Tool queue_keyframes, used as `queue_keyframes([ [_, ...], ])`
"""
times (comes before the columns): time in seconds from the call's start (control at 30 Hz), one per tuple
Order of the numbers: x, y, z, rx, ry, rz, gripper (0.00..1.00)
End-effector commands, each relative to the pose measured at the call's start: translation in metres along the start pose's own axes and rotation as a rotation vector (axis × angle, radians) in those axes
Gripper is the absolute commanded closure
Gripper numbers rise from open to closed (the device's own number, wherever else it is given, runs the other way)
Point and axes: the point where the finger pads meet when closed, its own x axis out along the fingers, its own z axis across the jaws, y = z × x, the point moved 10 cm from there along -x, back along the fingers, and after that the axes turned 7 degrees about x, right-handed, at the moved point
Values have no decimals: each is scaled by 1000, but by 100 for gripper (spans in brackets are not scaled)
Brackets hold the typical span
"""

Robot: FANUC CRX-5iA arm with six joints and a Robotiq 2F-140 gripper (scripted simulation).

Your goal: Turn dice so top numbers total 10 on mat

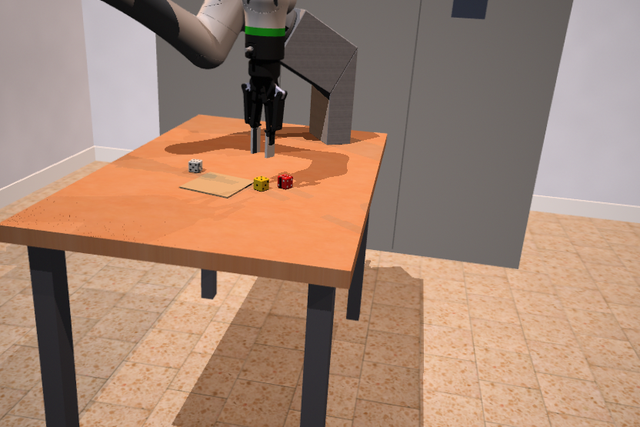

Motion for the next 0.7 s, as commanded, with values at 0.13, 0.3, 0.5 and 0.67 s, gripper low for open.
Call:
queue_keyframes([
  [0.13,4,0,0,2,0,-3,72],
  [0.3,7,0,0,2,0,-3,72],
  [0.5,15,0,0,2,0,-3,72],
  [0.67,22,-1,1,2,0,-3,72],
])
